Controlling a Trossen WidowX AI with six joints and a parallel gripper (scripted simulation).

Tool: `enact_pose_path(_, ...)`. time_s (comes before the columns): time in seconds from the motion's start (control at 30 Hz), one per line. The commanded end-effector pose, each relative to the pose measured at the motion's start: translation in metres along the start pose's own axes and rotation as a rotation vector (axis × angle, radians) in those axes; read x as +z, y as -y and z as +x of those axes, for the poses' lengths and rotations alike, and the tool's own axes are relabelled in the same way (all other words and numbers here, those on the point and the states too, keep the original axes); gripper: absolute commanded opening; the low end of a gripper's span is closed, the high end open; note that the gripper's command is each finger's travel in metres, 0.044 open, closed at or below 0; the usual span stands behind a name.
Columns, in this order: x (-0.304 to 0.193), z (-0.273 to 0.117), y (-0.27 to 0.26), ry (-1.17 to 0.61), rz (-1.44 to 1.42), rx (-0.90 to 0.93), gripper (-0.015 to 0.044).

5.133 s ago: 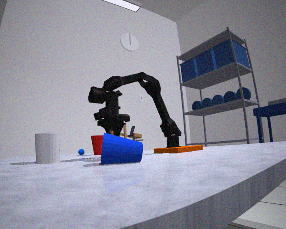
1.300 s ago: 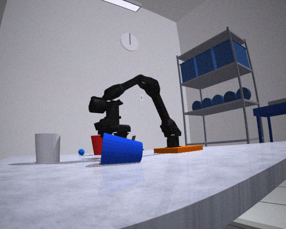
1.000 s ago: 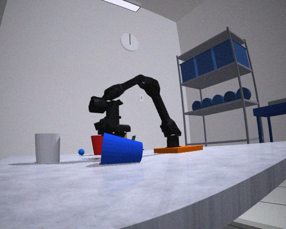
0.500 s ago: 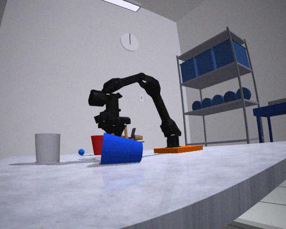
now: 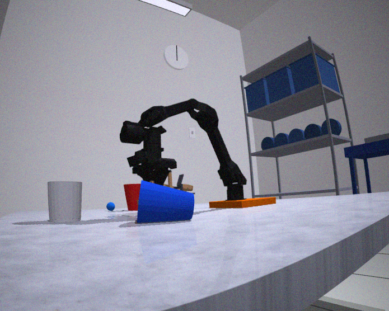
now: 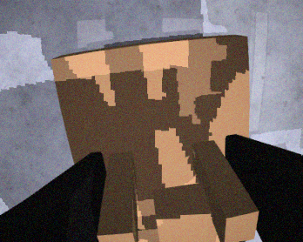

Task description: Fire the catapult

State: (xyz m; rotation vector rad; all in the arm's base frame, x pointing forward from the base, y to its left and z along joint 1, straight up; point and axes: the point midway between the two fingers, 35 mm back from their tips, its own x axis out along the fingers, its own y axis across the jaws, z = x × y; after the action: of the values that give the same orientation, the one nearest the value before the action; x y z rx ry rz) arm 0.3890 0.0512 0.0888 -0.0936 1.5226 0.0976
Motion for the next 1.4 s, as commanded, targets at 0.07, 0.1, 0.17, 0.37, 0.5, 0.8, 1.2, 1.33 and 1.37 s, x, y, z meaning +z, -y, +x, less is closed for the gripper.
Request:
enact_pose_path(0.07,-0.001,0.01,0.0,-0.004,-0.003,0.001,0.0)
enact_pose_path(0.1,-0.001,0.011,0.0,-0.004,-0.003,0.001,0.0)
enact_pose_path(0.17,-0.001,0.014,0.0,-0.004,-0.003,0.001,0.0)
enact_pose_path(0.37,-0.002,0.024,0.0,-0.005,-0.003,0.001,0.0)
enact_pose_path(0.5,-0.002,0.031,0.0,-0.006,-0.003,0.001,0.0)
enact_pose_path(0.8,-0.001,0.031,0.0,-0.003,0.0,0.0,0.0)
enact_pose_path(1.2,-0.001,0.031,0.0,-0.003,0.0,0.0,0.0315)
enact_pose_path(1.33,0.002,0.01,0.0,-0.003,0.0,0.0,0.042)
enact_pose_path(1.37,0.003,-0.004,0.0,-0.003,0.0,0.0,0.044)
